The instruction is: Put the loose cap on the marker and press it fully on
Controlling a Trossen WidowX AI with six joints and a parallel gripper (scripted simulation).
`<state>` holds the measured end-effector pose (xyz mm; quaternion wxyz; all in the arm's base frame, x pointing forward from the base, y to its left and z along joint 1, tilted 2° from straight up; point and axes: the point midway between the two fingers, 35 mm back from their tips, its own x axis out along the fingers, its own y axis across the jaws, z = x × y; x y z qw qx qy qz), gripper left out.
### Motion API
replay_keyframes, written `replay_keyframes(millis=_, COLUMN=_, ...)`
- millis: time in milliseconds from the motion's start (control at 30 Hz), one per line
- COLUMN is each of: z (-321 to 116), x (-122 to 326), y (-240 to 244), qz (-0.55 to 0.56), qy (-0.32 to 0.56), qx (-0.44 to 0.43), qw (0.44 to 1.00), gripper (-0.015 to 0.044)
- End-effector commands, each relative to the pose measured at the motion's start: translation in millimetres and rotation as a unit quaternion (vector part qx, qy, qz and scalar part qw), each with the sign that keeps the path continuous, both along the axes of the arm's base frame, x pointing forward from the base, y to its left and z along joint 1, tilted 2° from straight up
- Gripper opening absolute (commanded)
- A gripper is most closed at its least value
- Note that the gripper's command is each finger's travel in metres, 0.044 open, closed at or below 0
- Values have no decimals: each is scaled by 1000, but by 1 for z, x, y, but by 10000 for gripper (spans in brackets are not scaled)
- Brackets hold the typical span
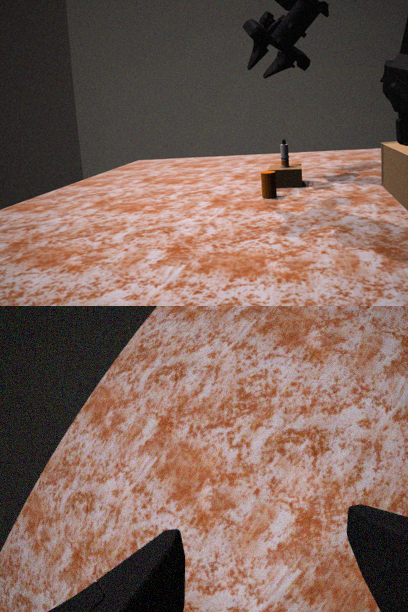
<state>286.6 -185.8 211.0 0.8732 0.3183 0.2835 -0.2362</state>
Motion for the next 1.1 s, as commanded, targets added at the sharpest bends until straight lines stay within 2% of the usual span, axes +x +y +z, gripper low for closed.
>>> replay_keyframes(millis=0, z=-34, x=21, y=47, qz=2, qy=59, qx=87, qw=994, gripper=241)
replay_keyframes(millis=267, z=-92, x=27, y=135, qz=-79, qy=205, qx=217, qw=951, gripper=241)
replay_keyframes(millis=467, z=-131, x=3, y=204, qz=-191, qy=323, qx=227, qw=898, gripper=241)
replay_keyframes(millis=800, z=-135, x=-3, y=206, qz=-205, qy=333, qx=223, qw=893, gripper=241)
replay_keyframes(millis=933, z=-167, x=-2, y=207, qz=-205, qy=333, qx=223, qw=893, gripper=241)
replay_keyframes(millis=1067, z=-170, x=-2, y=207, qz=-205, qy=333, qx=223, qw=893, gripper=241)
